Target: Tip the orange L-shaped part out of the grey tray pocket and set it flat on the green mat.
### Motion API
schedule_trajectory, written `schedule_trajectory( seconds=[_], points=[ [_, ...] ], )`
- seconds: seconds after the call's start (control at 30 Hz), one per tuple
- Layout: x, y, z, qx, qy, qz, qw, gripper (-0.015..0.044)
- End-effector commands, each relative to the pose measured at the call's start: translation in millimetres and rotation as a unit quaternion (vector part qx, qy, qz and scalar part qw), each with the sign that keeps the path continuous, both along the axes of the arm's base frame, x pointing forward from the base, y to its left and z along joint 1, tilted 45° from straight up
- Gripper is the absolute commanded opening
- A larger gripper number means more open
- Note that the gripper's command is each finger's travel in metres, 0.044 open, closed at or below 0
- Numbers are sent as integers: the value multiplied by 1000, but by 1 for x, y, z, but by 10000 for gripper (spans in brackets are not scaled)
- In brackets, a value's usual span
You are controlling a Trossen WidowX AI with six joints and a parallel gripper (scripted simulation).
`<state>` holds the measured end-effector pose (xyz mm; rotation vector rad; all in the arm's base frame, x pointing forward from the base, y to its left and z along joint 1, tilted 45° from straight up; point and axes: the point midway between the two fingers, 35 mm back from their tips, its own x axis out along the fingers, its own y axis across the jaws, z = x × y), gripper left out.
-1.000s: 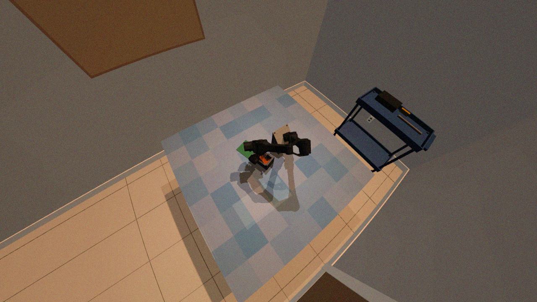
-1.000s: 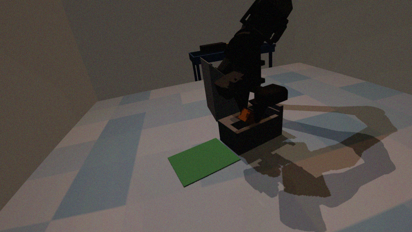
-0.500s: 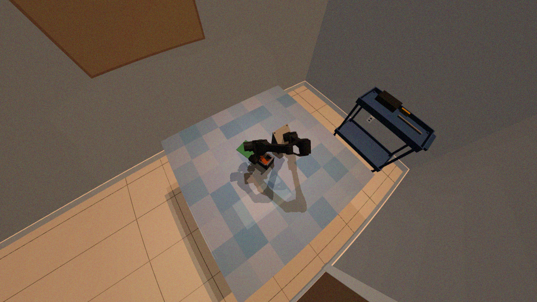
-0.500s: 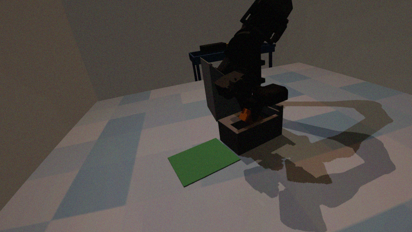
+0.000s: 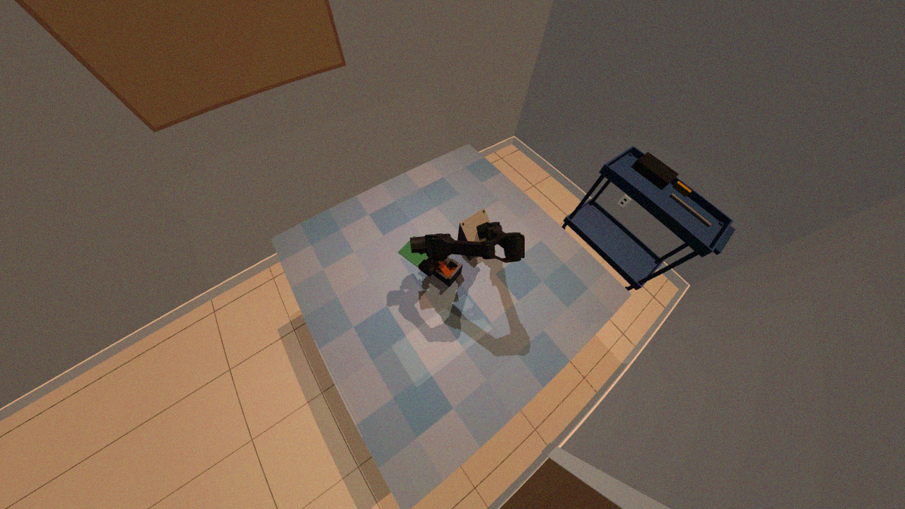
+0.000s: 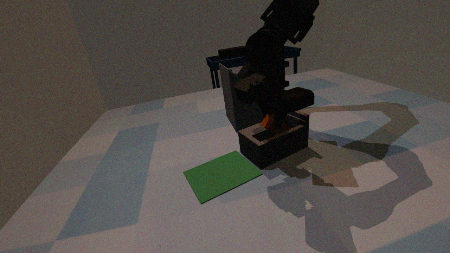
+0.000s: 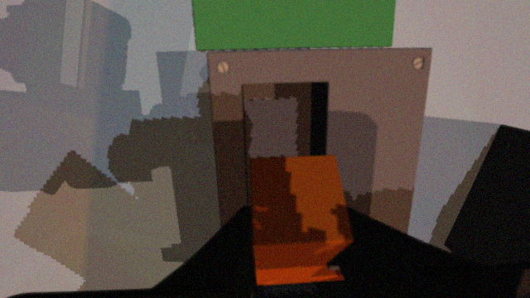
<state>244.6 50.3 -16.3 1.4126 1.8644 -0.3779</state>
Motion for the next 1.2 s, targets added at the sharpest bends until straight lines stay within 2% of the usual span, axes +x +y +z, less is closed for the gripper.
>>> schedule_trajectory(
  seconds=[0.0,1.17],
  points=[
    [1,-4,5,0,-1,1,1000,0],
    [7,-43,44,0,0,1,1000,0]
  ],
)
